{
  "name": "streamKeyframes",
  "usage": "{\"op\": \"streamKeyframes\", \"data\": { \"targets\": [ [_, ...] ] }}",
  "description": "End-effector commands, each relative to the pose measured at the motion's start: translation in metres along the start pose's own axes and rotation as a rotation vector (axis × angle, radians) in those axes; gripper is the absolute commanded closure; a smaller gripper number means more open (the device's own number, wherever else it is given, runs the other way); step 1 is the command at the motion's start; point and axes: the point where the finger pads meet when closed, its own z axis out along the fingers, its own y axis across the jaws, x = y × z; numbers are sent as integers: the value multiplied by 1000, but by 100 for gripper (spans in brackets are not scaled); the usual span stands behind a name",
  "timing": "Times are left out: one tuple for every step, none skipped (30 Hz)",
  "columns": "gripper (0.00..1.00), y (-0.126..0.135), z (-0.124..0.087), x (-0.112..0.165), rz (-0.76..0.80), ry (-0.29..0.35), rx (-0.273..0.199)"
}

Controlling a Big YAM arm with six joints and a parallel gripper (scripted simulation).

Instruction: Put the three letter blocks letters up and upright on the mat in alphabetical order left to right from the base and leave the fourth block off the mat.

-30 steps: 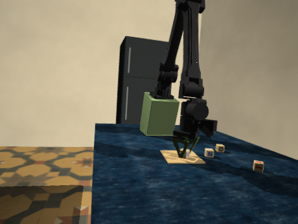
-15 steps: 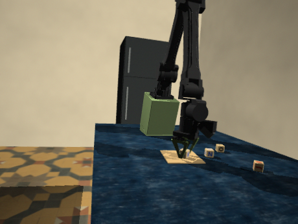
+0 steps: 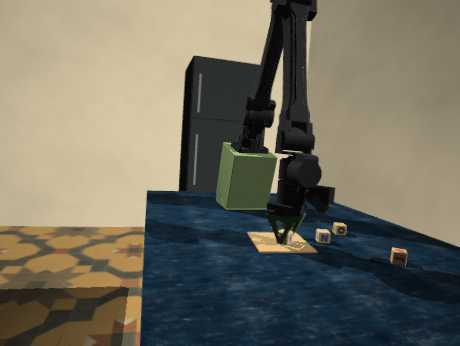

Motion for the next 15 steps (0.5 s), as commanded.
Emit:
{"op": "streamKeyframes", "data": {
  "targets": [
    [56, 0, 4, -10, -13, -13, 2],
    [56, 0, 4, -10, -13, -13, 2],
    [56, 0, 4, -10, -13, -13, 2],
    [56, 0, 4, -10, -13, -13, 2],
    [75, 0, 4, -10, -13, -13, 2],
    [75, 0, 4, -10, -13, -13, 2],
    [75, 0, 4, -10, -13, -13, 2],
    [75, 0, 4, -10, -13, -13, 2],
    [75, 0, 4, -10, -13, -13, 2],
    [75, 0, 4, -10, -13, -13, 2],
    [75, 0, 4, -10, -13, -13, 2],
    [75, 0, 4, -10, -13, -13, 2],
    [75, 0, 4, -10, -13, -13, 2],
    [75, 0, 4, -10, -13, -13, 2],
    [75, 0, 4, -10, -13, -13, 2]
  ]
}}
